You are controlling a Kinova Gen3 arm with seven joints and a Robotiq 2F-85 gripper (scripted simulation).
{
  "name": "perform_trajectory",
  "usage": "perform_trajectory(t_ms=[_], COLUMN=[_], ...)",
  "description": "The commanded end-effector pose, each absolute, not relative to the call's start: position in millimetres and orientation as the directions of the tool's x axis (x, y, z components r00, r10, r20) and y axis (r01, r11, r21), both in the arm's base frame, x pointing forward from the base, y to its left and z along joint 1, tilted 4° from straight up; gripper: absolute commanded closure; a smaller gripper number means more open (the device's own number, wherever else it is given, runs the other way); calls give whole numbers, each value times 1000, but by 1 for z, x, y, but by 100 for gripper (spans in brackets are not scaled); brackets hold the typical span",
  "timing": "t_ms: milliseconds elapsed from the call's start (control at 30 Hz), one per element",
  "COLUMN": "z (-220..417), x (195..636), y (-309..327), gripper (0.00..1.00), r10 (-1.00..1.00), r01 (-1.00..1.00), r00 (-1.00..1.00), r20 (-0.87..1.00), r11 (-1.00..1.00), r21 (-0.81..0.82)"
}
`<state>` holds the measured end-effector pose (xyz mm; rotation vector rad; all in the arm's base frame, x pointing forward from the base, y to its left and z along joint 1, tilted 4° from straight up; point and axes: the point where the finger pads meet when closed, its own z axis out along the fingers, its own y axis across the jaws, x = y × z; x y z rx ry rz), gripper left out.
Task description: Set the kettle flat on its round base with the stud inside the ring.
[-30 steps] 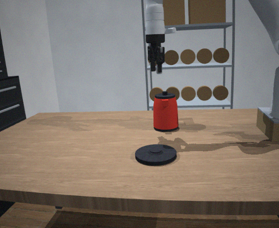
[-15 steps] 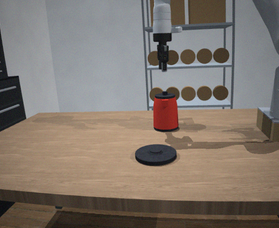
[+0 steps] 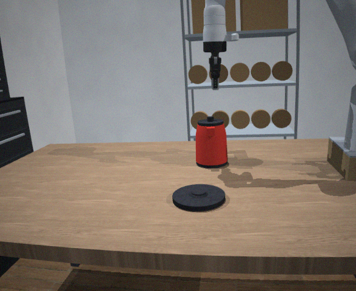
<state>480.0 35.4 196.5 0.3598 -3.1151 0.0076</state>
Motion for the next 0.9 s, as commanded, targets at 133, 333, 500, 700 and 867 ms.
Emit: perform_trajectory(t_ms=[133, 333, 500, 700, 867], z=[199, 200, 200, 200, 200], x=[472, 466, 463, 458, 455], y=[24, 17, 14, 9, 5], gripper=[20, 20, 20, 20, 20], r10=[-167, -118, -97, -61, -39], r01=[-167, -118, -97, -61, -39], r00=[-986, -993, -995, -998, -999], r20=[2, 1, 1, 0, 0], r11=[986, 993, 995, 998, 999], r21=[-4, -3, -3, -2, -1])
